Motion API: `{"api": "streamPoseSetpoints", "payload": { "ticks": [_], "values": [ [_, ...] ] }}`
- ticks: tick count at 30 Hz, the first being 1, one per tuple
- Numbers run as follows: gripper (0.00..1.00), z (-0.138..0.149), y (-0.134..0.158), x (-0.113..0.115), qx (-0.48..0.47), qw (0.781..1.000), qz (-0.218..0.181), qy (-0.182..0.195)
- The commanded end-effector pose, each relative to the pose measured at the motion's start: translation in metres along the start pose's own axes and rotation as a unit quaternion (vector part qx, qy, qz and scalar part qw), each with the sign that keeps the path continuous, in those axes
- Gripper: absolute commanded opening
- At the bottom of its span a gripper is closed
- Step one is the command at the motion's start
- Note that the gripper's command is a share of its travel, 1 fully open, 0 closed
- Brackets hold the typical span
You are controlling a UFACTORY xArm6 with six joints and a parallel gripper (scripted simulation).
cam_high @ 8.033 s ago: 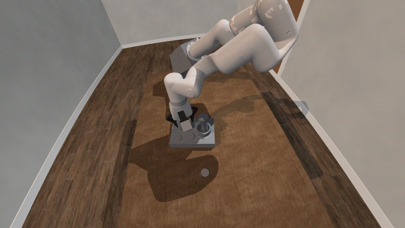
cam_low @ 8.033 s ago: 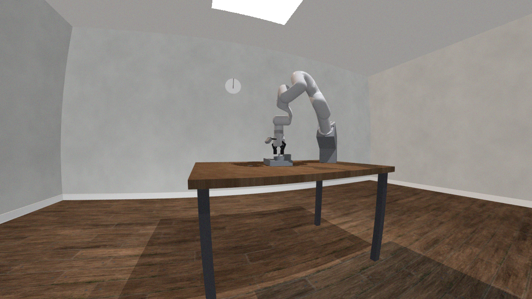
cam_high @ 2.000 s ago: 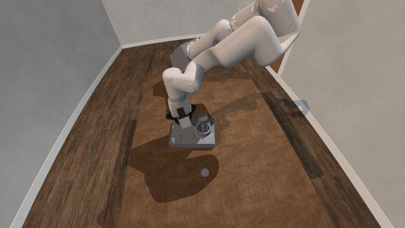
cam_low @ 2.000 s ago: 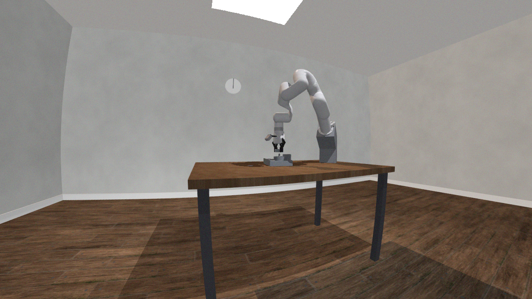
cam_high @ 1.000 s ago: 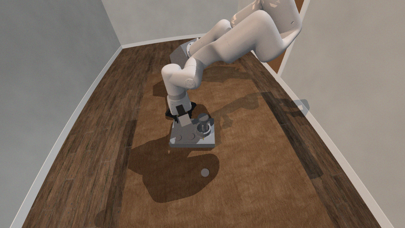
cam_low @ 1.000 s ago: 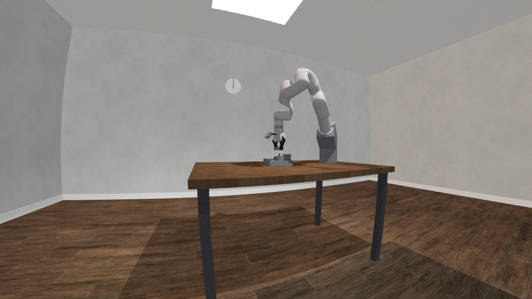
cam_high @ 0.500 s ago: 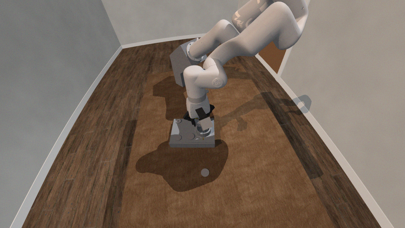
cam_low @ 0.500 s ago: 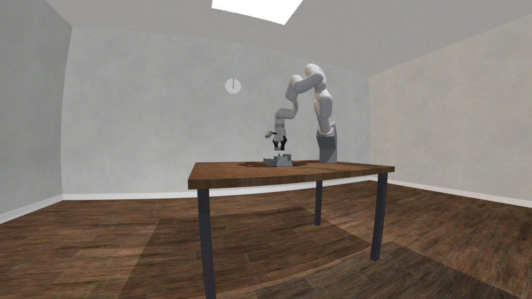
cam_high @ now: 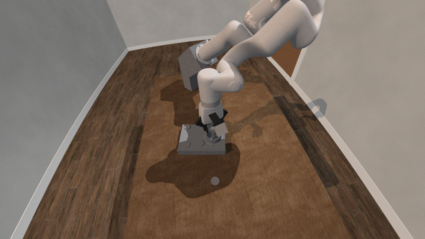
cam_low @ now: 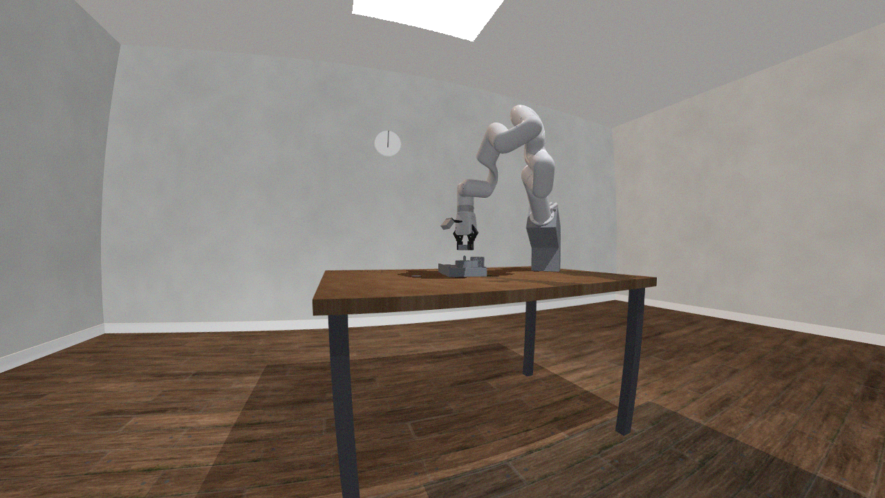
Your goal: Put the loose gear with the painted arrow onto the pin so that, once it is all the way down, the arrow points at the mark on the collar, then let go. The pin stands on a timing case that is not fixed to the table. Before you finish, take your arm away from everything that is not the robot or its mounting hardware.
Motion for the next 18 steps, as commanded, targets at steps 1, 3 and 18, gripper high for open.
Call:
{"api": "streamPoseSetpoints", "payload": {
  "ticks": [1,3,18],
  "values": [
    [0.00,-0.0001,-0.0023,0.0004,0.027,1.000,-0.001,0.001],
    [0.00,-0.0001,-0.0024,0.0004,0.039,0.999,-0.002,0.001],
    [0.00,-0.0001,-0.0024,0.0004,0.158,0.987,-0.002,0.001]
  ]
}}
Point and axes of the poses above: the point where the finger pads meet when closed, its own x axis back along the fingers, its own z axis across the jaws, y = z × x, the point moved 9 cm from there along x, back along the fingers, and after that the axes turned 4 degrees about x, right-handed, at the moved point
